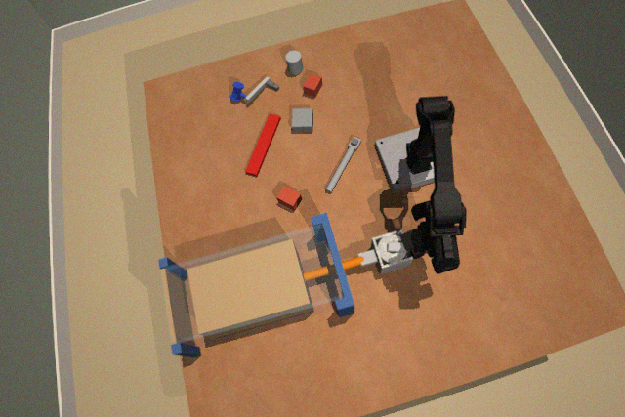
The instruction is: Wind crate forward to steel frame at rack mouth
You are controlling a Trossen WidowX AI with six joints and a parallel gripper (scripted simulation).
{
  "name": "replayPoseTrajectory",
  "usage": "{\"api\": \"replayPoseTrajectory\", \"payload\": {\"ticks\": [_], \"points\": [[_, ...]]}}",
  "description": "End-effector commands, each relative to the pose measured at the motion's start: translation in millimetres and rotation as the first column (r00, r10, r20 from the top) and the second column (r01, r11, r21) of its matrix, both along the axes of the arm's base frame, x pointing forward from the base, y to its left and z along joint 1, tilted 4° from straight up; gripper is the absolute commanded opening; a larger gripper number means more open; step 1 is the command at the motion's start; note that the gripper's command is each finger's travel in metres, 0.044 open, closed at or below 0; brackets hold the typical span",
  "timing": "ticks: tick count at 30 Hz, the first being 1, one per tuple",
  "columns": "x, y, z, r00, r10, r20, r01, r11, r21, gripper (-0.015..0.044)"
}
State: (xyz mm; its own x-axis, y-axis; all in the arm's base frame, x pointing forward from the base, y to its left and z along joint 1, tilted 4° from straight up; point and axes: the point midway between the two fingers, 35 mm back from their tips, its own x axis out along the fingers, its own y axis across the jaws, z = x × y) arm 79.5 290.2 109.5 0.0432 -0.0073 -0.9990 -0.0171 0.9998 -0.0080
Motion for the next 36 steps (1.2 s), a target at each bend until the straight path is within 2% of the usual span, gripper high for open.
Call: {"api": "replayPoseTrajectory", "payload": {"ticks": [1, 36], "points": [[-4, -14, -3, 1.0, -0.005, -0.011, 0.005, 0.999, -0.034, 0.0], [-3, -49, -2, 1.0, -0.005, -0.011, 0.005, 0.999, -0.037, 0.0]]}}
